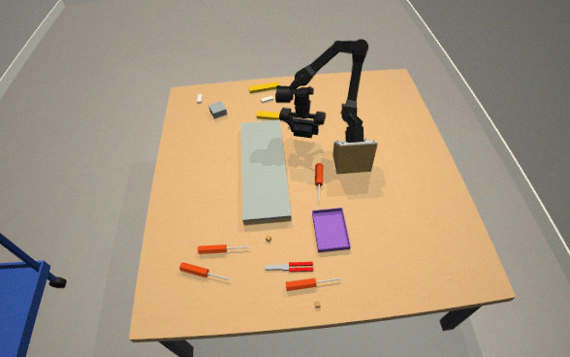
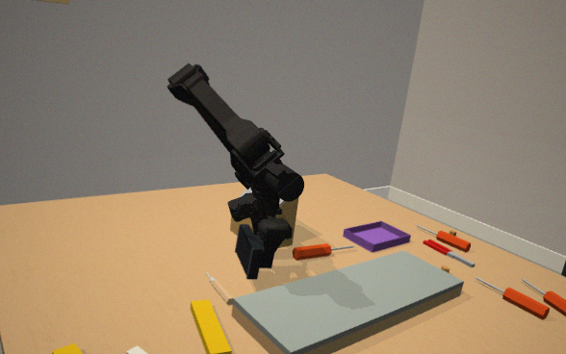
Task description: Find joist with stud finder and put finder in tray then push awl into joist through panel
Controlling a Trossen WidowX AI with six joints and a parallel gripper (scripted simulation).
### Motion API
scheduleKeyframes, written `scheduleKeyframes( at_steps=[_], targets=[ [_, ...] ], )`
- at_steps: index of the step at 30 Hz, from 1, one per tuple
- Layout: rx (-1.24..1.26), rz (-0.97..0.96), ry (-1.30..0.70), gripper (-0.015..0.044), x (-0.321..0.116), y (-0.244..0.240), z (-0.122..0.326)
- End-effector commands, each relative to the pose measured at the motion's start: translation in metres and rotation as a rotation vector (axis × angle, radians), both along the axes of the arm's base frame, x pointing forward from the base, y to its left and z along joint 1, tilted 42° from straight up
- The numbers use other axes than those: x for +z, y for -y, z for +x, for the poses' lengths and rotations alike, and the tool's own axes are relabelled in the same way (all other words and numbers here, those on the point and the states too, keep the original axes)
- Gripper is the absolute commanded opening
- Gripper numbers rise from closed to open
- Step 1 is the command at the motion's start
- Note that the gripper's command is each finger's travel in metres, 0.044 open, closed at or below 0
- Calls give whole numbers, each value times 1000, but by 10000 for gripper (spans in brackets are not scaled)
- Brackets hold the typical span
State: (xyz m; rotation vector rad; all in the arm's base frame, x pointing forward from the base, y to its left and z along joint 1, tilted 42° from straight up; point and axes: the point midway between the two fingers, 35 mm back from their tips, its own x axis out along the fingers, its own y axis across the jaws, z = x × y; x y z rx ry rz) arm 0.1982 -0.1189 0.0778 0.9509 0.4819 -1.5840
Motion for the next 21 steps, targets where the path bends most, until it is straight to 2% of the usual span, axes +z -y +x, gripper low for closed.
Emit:
scheduleKeyframes(
  at_steps=[1,21],
  targets=[
    [8,27,16,0,2,0,0],
    [41,150,52,0,5,3,0]
  ],
)
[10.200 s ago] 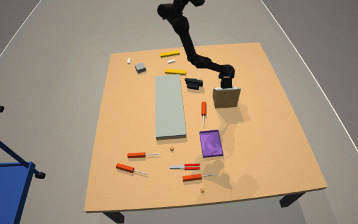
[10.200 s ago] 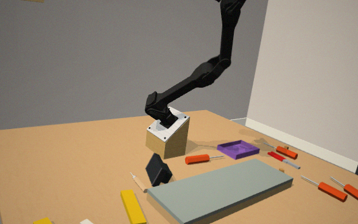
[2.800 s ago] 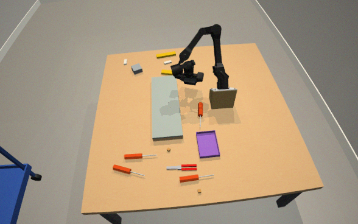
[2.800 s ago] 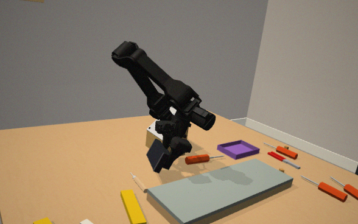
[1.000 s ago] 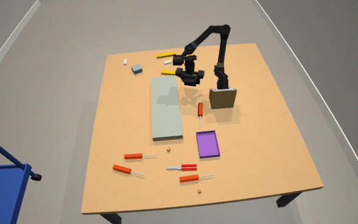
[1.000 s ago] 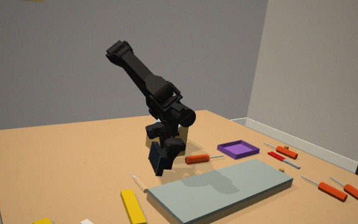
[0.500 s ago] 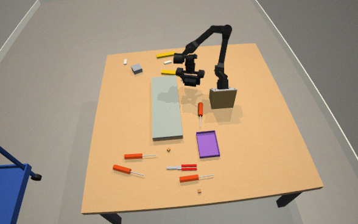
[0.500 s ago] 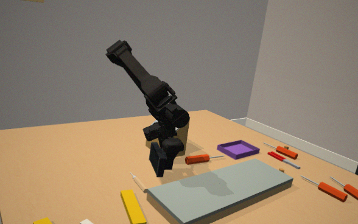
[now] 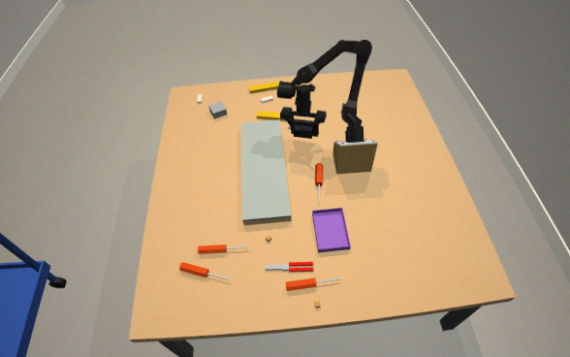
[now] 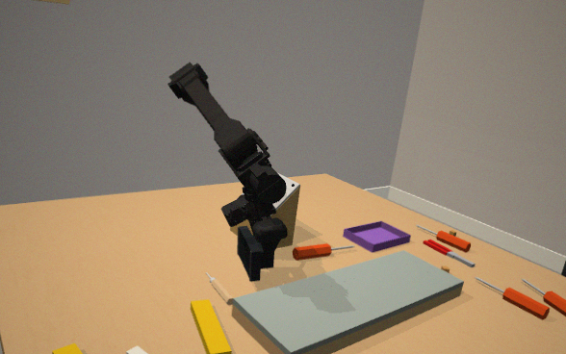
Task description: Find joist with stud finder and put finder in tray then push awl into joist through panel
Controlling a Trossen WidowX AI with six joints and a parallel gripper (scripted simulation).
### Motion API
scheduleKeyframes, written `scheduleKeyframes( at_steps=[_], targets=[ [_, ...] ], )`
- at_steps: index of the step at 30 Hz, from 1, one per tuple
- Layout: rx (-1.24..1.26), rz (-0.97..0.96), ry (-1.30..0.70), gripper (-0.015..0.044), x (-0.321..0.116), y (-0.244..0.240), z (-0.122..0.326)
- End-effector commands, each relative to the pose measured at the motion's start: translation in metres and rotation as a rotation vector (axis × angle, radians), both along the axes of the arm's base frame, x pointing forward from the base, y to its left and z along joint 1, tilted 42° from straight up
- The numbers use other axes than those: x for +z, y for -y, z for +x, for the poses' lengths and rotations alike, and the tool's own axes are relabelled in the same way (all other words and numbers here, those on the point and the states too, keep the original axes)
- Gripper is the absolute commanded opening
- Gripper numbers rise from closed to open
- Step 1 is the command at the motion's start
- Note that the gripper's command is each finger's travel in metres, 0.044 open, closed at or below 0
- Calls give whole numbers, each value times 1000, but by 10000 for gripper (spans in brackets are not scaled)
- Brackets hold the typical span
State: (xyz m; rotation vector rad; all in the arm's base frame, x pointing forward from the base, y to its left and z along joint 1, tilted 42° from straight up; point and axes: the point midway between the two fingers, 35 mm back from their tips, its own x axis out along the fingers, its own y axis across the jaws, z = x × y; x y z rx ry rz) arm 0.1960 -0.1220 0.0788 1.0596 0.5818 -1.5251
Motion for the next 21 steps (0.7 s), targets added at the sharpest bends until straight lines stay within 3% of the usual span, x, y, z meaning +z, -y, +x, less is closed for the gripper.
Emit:
scheduleKeyframes(
  at_steps=[1,21],
  targets=[
    [11,20,23,0,4,0,2],
    [32,123,43,0,4,2,1]
  ],
)
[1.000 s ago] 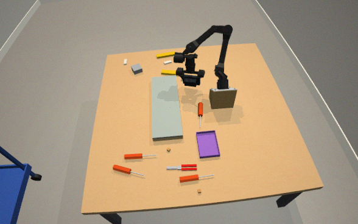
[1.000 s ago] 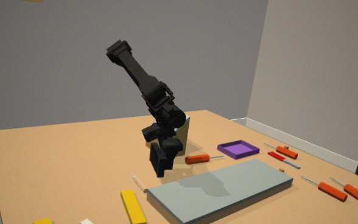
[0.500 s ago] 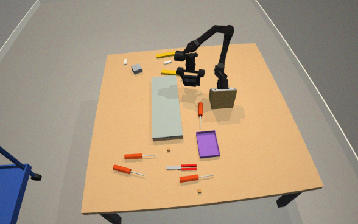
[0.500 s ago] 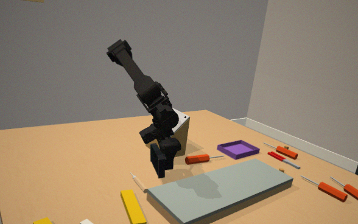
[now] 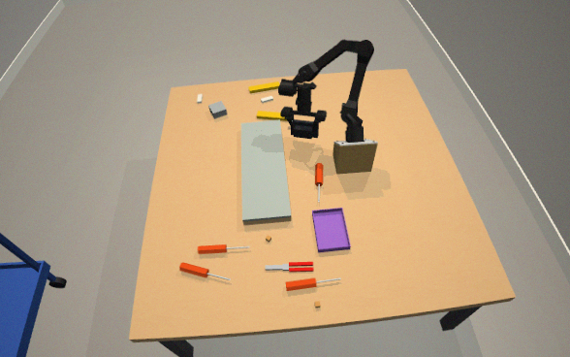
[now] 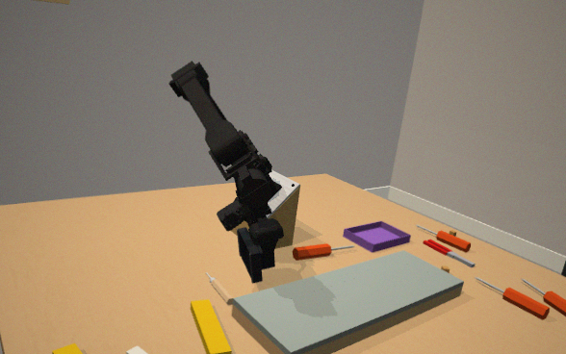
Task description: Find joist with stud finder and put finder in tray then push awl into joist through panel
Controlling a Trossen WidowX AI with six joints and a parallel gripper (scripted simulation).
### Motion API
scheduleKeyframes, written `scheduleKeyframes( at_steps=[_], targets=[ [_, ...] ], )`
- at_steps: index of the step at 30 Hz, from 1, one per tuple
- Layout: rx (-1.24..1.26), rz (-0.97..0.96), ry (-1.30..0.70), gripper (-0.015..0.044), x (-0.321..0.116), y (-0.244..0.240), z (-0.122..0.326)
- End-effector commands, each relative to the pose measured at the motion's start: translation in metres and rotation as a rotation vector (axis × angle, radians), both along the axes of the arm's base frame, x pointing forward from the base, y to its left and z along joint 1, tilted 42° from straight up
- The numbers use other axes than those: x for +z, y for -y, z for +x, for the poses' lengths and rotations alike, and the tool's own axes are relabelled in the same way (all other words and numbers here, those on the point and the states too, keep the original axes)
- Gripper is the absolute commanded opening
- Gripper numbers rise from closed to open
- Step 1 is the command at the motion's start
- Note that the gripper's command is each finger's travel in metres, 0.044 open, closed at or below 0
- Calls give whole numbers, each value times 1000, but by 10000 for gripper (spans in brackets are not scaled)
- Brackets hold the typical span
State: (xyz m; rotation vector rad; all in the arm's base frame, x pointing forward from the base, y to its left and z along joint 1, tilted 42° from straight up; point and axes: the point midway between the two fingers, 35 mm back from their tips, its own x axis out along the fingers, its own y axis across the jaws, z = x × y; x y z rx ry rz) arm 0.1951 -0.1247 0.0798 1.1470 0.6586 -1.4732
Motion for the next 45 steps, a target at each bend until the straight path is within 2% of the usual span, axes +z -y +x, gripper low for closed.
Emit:
scheduleKeyframes(
  at_steps=[1,45],
  targets=[
    [11,25,19,0,3,0,2],
    [67,249,81,0,6,6,0]
  ],
)
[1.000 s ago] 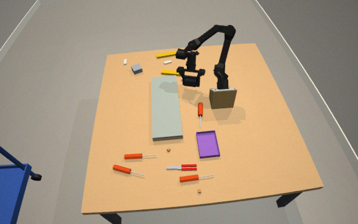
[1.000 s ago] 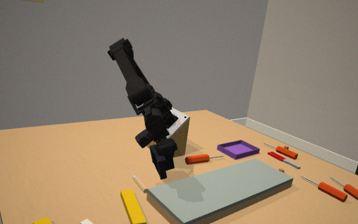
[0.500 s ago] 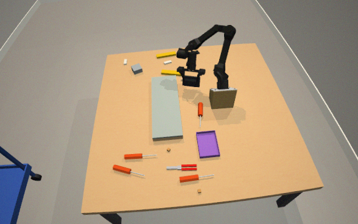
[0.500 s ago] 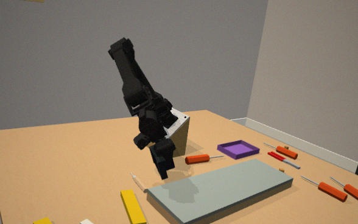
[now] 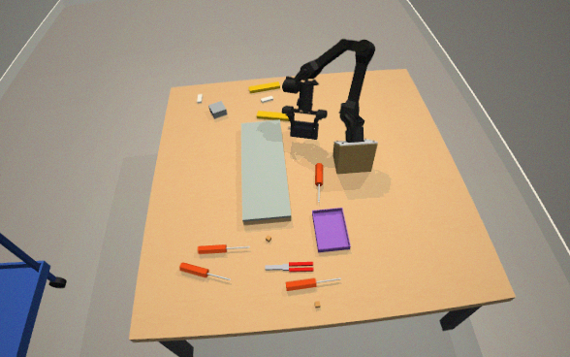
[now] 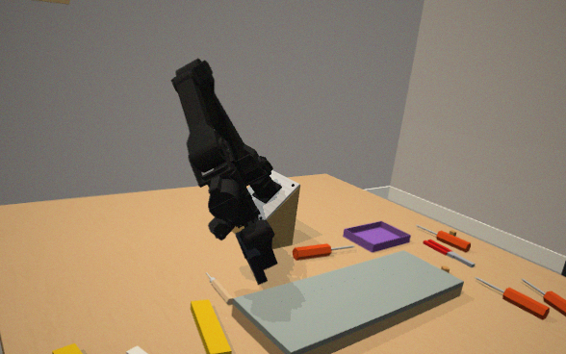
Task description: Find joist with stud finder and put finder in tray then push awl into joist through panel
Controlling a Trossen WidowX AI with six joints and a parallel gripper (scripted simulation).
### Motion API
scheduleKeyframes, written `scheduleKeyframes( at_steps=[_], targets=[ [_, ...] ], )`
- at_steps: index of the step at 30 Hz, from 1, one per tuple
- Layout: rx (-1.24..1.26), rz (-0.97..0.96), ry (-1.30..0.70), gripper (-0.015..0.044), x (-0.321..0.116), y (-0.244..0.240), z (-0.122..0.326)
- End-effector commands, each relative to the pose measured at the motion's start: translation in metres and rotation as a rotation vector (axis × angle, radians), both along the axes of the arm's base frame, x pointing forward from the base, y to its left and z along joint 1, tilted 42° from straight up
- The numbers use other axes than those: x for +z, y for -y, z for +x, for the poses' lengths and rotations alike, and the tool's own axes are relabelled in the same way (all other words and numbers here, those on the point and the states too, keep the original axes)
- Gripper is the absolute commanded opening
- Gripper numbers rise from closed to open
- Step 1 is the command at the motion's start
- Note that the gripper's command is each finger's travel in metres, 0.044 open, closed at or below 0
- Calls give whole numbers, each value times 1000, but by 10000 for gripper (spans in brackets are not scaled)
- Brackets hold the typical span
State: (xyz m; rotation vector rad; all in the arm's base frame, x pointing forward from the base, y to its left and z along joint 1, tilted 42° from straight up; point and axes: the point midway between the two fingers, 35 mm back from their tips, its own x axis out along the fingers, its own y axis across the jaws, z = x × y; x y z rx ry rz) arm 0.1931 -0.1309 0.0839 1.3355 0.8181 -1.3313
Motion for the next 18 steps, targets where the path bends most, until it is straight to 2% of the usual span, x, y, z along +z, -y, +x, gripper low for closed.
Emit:
scheduleKeyframes(
  at_steps=[1,18],
  targets=[
    [11,24,13,0,2,0,2],
    [33,113,27,0,1,2,1]
  ],
)
